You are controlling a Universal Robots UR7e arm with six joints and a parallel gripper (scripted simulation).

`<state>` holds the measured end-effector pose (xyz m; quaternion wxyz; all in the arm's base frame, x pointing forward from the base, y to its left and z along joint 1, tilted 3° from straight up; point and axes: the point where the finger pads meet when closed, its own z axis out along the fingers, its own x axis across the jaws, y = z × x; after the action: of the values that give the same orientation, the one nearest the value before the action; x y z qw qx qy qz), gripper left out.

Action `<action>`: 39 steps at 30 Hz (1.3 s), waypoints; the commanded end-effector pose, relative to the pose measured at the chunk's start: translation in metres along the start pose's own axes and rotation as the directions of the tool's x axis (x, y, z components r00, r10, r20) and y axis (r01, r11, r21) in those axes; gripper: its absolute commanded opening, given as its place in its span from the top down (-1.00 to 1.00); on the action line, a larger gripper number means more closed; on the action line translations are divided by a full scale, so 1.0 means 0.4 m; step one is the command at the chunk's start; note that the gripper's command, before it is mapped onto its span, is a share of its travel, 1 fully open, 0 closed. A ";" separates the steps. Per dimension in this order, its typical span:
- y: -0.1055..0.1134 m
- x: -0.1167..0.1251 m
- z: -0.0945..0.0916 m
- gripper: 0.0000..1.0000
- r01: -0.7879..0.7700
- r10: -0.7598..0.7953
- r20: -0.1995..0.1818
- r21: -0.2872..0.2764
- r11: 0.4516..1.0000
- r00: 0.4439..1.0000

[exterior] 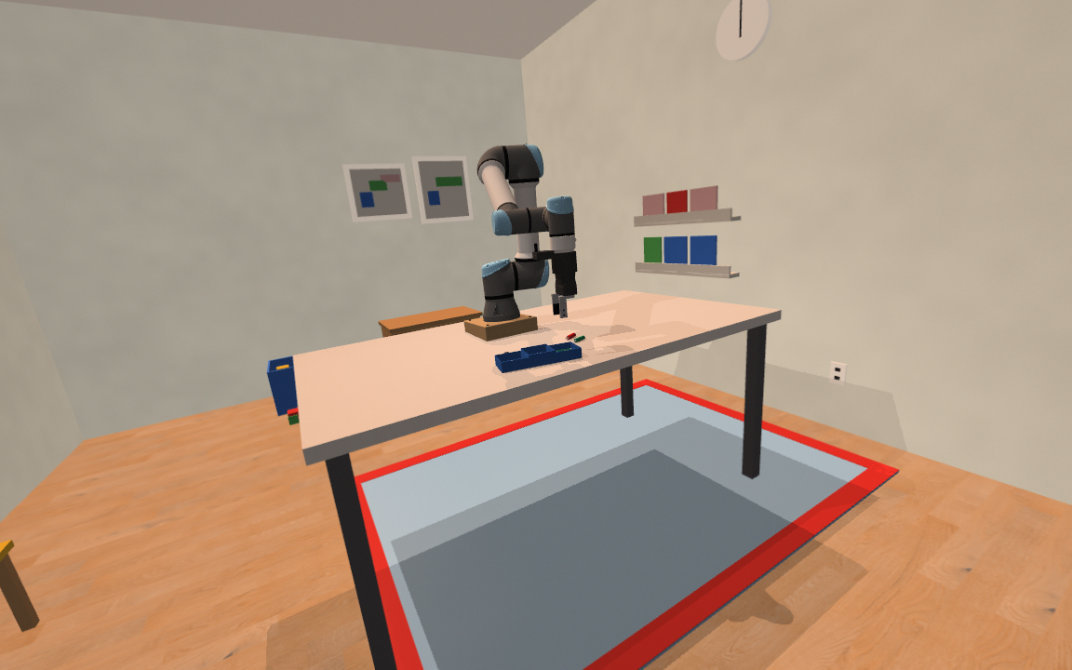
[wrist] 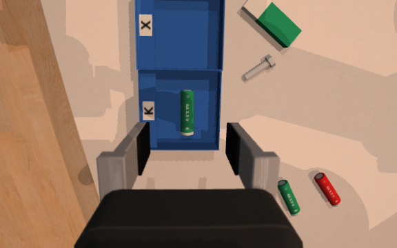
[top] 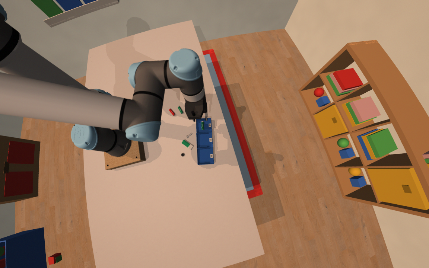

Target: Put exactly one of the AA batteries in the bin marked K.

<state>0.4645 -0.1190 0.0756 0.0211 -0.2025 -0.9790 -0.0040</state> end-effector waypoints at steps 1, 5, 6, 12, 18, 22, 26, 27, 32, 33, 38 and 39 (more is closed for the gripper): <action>0.000 -0.001 -0.054 -1.00 0.000 0.000 0.001 0.000 1.000 1.000; 0.000 -0.001 -0.084 -1.00 0.000 0.000 0.001 0.000 1.000 1.000; 0.000 -0.001 -0.084 -1.00 0.000 0.000 0.001 0.000 1.000 1.000; 0.000 -0.001 -0.144 -1.00 0.000 0.000 0.001 0.000 1.000 1.000; 0.000 -0.001 -0.187 -1.00 0.000 0.000 0.001 0.000 1.000 1.000; 0.000 -0.001 -0.187 -1.00 0.000 0.000 0.001 0.000 1.000 1.000; 0.000 -0.001 -0.187 -1.00 0.000 0.000 0.001 0.000 1.000 1.000; 0.000 -0.001 -0.187 -1.00 0.000 0.000 0.001 0.000 1.000 1.000; 0.000 -0.001 -0.186 -1.00 0.000 0.000 0.001 0.000 1.000 1.000; 0.000 -0.001 -0.187 -1.00 0.000 0.000 0.001 0.000 1.000 1.000; 0.000 -0.001 -0.187 -1.00 0.000 0.000 0.001 0.000 1.000 1.000; 0.000 -0.001 -0.187 -1.00 0.000 0.000 0.001 0.000 1.000 1.000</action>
<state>0.4674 -0.1202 0.1496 0.0215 -0.2025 -0.9790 -0.0041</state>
